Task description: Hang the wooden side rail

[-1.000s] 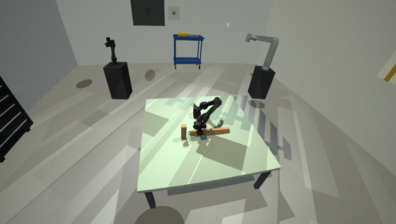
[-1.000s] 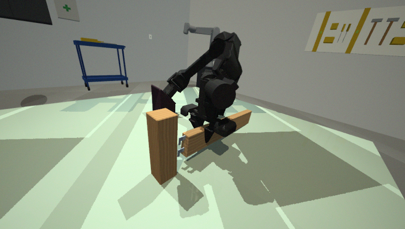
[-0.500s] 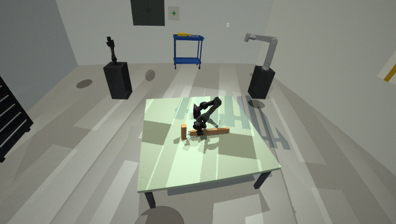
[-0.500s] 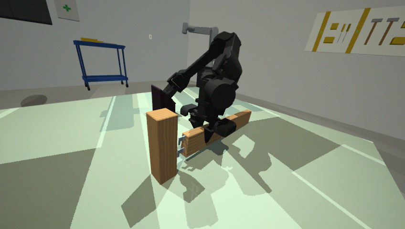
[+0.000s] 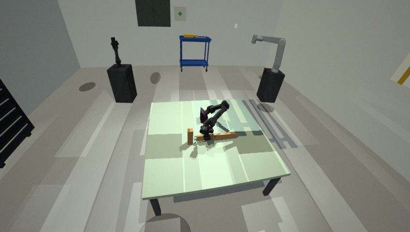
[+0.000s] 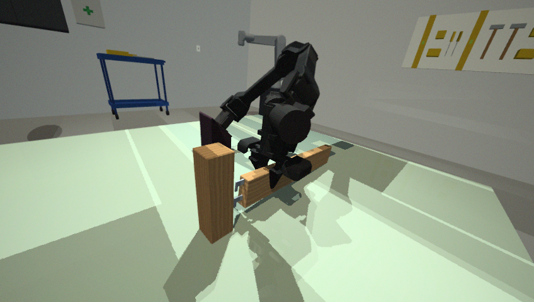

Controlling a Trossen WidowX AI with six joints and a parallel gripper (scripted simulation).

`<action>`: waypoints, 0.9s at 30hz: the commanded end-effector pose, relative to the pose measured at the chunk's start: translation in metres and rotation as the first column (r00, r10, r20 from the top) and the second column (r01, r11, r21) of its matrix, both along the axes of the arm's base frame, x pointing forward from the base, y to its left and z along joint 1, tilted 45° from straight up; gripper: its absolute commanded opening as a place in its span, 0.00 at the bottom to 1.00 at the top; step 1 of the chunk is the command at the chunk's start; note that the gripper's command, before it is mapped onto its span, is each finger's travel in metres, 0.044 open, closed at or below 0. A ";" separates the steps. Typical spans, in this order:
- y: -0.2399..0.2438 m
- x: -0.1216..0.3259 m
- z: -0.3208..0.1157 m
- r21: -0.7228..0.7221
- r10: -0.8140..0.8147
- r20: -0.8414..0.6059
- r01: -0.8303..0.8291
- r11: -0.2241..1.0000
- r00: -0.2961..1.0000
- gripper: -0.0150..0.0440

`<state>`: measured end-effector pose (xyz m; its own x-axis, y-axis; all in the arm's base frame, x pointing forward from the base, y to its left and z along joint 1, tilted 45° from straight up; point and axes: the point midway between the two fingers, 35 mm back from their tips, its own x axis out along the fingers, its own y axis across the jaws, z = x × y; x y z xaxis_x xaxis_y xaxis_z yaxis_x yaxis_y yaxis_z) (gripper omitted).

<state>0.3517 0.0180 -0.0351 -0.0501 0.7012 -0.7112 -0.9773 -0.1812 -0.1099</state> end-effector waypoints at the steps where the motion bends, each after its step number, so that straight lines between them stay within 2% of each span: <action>1: -0.006 0.002 0.001 -0.004 -0.011 0.008 0.011 1.000 1.000 0.25; 27: -0.007 0.000 -0.003 -0.004 -0.011 0.008 0.011 1.000 1.000 0.25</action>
<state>0.3514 0.0164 -0.0373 -0.0470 0.7024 -0.7103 -0.9778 -0.1777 -0.1110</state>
